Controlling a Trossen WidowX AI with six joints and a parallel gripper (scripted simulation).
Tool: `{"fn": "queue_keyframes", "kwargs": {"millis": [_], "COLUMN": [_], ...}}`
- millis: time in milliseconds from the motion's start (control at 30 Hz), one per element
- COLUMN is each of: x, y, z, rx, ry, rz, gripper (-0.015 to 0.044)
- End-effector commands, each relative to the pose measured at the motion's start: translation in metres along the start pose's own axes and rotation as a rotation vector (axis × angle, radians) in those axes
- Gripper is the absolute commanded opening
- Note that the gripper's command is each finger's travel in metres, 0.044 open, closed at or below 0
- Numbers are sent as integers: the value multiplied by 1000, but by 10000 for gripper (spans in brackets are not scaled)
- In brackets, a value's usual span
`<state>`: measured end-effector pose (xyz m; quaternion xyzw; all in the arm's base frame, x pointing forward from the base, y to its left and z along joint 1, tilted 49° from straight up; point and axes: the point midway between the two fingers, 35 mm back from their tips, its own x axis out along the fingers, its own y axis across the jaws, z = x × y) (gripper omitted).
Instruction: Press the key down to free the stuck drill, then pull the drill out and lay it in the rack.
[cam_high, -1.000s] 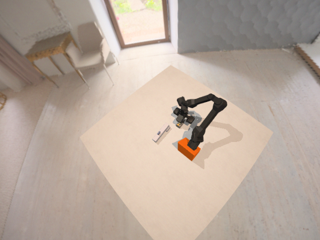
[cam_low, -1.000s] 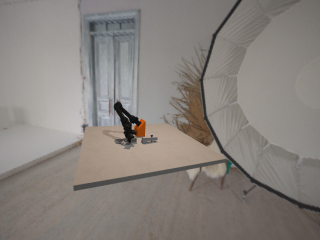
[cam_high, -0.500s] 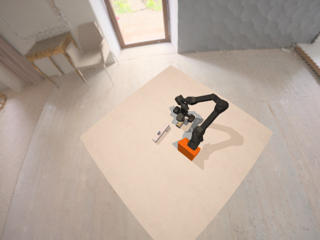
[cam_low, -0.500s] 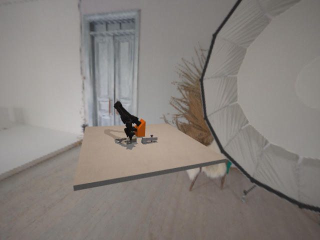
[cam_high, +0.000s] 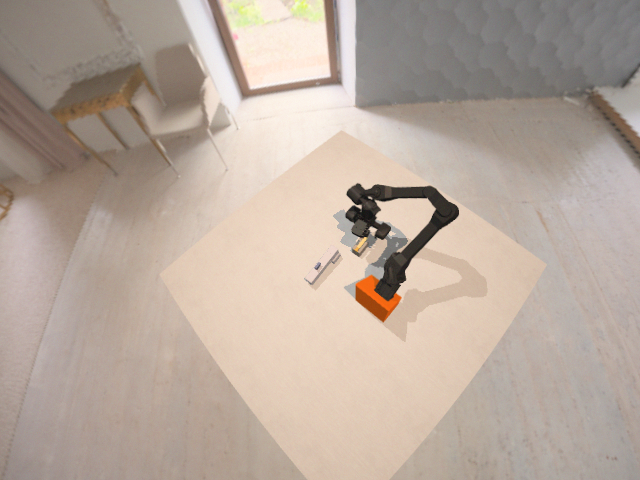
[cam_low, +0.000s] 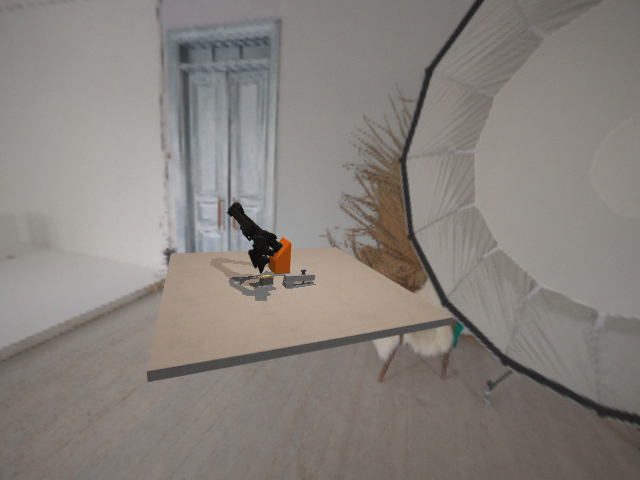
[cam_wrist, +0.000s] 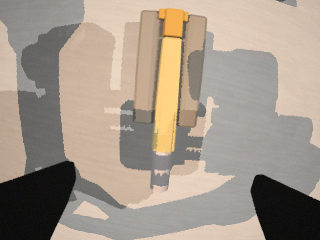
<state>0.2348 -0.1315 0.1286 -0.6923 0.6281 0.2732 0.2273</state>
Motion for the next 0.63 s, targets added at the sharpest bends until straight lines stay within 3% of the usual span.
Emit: {"fn": "queue_keyframes", "kwargs": {"millis": [0, 300, 600], "x": [-19, -102, -177], "y": [-12, -31, -3], "z": [17, 89, 158], "rx": [31, 163, 250], "ry": [-8, -140, -423], "rz": [-91, -444, -708], "gripper": [440, 440, 440]}}
